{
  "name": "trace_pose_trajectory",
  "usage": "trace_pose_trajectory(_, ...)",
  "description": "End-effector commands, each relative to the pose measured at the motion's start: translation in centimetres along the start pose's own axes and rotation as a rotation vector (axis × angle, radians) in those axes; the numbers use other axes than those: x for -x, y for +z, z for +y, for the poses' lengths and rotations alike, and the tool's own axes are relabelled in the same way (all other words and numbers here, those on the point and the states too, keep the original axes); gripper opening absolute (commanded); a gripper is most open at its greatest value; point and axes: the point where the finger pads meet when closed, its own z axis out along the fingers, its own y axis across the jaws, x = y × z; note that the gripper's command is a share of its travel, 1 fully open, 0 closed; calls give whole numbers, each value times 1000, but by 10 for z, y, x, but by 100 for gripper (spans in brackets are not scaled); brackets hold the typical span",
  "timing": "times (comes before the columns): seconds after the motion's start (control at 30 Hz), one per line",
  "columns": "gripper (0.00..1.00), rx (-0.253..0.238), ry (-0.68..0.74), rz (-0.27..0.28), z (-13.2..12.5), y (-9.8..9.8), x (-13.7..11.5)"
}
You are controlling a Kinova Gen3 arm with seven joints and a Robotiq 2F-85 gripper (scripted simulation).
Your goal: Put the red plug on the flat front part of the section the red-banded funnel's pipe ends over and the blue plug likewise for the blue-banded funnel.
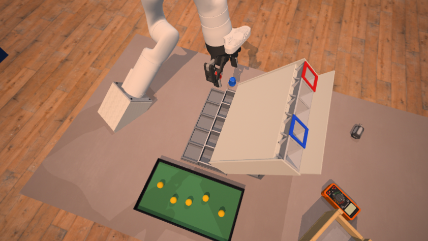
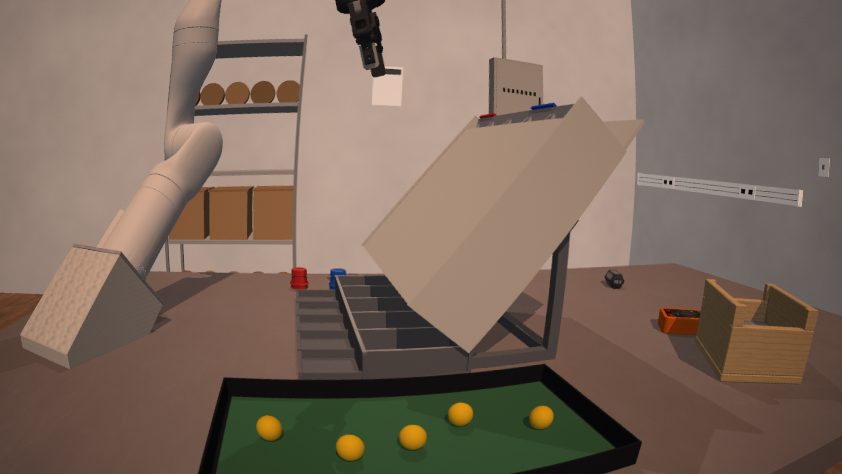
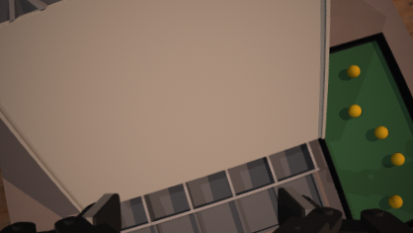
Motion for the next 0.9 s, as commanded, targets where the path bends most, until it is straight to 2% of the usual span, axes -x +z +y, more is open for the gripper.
trace_pose_trajectory(0.0, 100, 3, 1, 11, 2, 4, -2)
trace_pose_trajectory(0.13, 100, 3, 1, 11, 2, 4, -2)
trace_pose_trajectory(0.17, 100, 2, 0, 9, 2, 70, 22)
trace_pose_trajectory(0.7, 100, 2, 0, 9, 2, 74, 24)
trace_pose_trajectory(0.73, 100, 38, 278, 9, 1, 73, 24)
trace_pose_trajectory(0.8, 100, 41, 292, 9, 1, 73, 24)
trace_pose_trajectory(0.87, 100, 50, 362, 10, 1, 73, 24)
